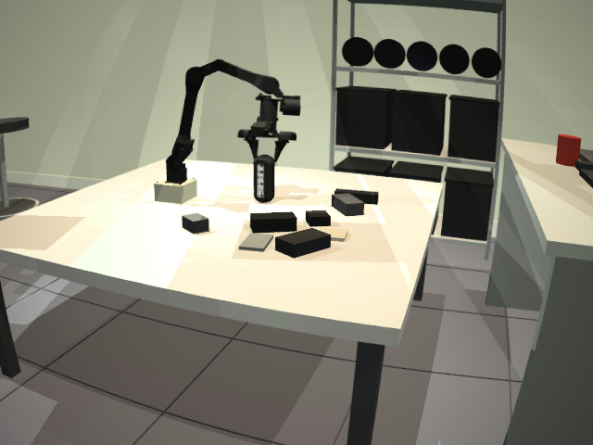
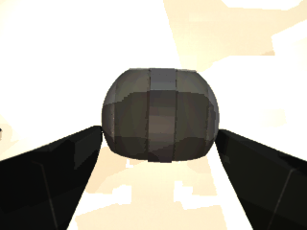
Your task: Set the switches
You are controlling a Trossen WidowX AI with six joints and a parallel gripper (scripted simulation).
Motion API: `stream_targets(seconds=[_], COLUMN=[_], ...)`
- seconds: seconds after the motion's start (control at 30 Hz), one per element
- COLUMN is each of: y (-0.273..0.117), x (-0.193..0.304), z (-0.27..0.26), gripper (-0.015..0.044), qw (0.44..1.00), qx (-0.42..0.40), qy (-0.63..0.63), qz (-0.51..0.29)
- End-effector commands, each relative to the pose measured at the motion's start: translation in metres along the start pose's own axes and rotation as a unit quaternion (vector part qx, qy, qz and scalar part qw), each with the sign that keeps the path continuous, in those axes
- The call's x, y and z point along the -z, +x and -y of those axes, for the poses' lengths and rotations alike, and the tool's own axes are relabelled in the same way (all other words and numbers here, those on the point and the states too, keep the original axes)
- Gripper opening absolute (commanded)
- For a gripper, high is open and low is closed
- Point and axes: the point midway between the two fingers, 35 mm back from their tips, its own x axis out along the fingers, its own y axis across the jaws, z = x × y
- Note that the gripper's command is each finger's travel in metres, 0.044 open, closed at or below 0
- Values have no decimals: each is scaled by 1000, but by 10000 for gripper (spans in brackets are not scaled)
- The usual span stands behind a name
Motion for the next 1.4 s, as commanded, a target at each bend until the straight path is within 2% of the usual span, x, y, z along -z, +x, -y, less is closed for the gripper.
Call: stream_targets(seconds=[0.0,1.37], y=[3,3], x=[6,37], z=[0,0], gripper=[336,338], qw=[1000,998], qx=[6,6], qy=[0,1], qz=[-8,-56])
